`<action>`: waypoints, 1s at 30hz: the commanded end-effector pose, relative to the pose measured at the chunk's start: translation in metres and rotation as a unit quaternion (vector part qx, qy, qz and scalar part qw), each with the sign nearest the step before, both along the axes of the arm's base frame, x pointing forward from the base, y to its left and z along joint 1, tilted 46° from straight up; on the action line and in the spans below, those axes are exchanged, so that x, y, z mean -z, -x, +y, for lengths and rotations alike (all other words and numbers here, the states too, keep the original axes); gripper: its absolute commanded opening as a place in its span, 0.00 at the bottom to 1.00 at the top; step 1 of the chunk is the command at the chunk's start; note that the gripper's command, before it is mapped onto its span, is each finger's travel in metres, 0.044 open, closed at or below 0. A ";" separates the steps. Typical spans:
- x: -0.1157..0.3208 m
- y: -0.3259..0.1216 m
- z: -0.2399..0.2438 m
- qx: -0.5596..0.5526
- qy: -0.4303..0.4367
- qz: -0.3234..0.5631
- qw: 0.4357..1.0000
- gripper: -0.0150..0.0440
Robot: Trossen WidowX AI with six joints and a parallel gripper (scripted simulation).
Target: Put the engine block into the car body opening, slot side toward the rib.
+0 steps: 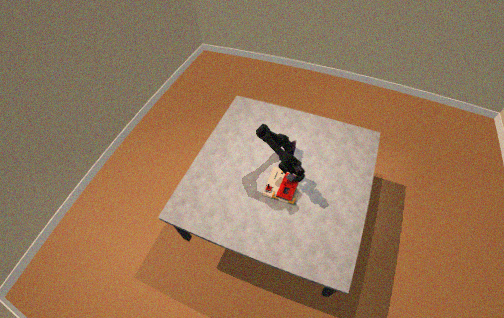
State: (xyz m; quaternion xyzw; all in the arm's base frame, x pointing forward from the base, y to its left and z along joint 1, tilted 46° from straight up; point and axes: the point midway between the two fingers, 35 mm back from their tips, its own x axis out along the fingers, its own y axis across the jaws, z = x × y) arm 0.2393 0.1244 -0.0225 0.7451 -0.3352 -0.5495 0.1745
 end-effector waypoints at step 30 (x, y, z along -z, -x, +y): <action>-0.004 -0.002 0.005 -0.007 0.004 0.006 1.000 0.25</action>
